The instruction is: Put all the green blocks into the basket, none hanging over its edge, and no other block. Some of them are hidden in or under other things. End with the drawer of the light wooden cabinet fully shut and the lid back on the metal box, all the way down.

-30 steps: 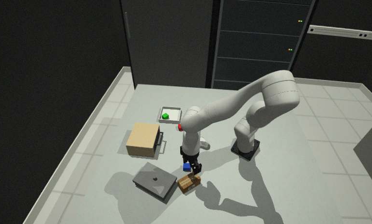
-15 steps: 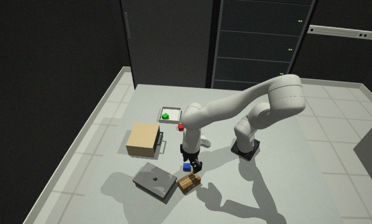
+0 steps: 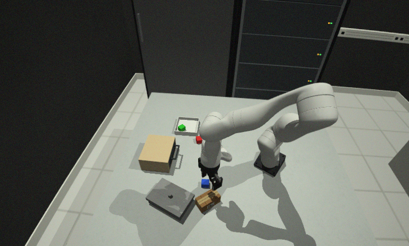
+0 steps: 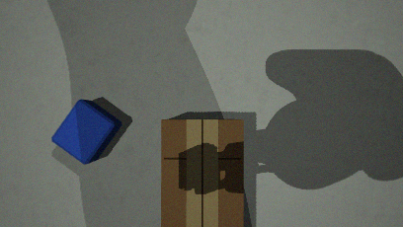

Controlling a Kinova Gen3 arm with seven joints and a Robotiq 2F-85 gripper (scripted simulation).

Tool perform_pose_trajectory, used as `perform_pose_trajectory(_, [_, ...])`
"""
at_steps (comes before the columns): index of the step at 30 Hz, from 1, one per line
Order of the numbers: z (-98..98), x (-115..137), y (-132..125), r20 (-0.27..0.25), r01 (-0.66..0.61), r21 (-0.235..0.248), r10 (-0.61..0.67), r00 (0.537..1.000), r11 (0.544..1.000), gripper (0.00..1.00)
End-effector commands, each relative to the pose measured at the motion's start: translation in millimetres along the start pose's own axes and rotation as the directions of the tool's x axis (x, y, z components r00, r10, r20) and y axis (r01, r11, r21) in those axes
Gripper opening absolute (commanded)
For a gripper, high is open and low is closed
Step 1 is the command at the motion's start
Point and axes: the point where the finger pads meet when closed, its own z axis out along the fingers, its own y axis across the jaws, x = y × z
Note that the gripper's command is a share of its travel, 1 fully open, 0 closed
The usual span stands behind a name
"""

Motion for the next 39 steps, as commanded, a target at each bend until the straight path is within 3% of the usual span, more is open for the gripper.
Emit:
perform_pose_trajectory(1, [-1.5, 0, 2, -0.003, 0.013, -0.002, -0.013, 1.000, 1.000, 0.83])
perform_pose_trajectory(15, [-2.3, -1, 0, -0.001, 0.014, -0.001, -0.014, 1.000, 1.000, 0.83])
perform_pose_trajectory(25, [-13.2, -7, -37, 0.026, 0.019, -0.011, -0.019, 0.999, 1.000, 0.83])
perform_pose_trajectory(33, [-36.3, 7, -143, 0.071, 0.030, 0.003, -0.030, 0.997, 1.000, 0.83])
perform_pose_trajectory(39, [-46.4, 52, -239, 0.091, 0.027, 0.036, -0.031, 0.995, 0.999, 0.83])
